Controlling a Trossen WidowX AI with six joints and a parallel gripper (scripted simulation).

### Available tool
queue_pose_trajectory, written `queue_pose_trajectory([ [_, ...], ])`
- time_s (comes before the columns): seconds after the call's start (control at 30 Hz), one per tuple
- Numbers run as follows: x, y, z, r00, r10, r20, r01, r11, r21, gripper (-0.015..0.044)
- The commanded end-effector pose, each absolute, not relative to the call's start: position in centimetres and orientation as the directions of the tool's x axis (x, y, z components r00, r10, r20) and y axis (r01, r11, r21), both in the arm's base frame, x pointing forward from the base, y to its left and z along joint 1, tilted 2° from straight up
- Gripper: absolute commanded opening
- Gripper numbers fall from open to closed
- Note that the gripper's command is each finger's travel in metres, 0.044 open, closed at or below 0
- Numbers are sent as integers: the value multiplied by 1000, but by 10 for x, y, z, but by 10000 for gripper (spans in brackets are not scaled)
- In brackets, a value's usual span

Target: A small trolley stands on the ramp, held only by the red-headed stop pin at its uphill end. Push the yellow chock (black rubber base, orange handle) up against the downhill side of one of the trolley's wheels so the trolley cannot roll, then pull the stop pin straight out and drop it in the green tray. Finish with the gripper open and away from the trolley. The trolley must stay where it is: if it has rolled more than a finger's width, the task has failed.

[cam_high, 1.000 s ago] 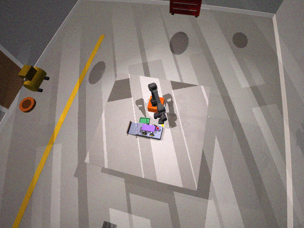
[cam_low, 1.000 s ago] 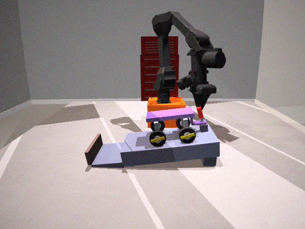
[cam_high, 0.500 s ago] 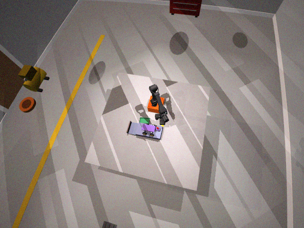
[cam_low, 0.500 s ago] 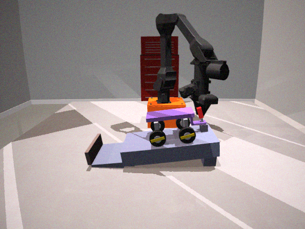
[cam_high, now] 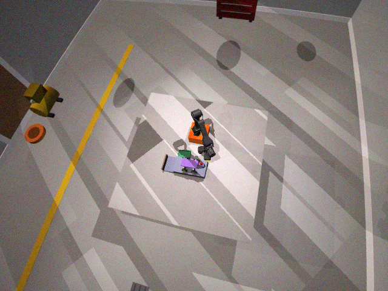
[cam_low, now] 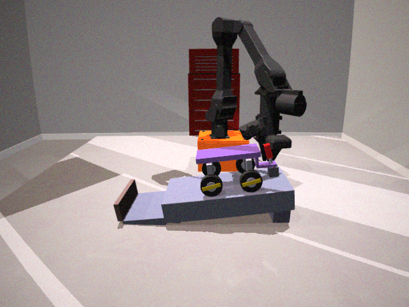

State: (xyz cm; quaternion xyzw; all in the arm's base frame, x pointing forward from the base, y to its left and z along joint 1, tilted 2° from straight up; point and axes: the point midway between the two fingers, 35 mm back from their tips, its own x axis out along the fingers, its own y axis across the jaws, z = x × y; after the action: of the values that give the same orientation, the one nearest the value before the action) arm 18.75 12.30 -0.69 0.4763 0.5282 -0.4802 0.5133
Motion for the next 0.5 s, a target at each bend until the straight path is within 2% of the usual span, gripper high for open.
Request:
queue_pose_trajectory([
  [0.0,187,122,-13,-18,6,-1000,997,79,-18,190],
  [0.47,187,122,-30,-19,6,-1000,997,79,-18,190],
])
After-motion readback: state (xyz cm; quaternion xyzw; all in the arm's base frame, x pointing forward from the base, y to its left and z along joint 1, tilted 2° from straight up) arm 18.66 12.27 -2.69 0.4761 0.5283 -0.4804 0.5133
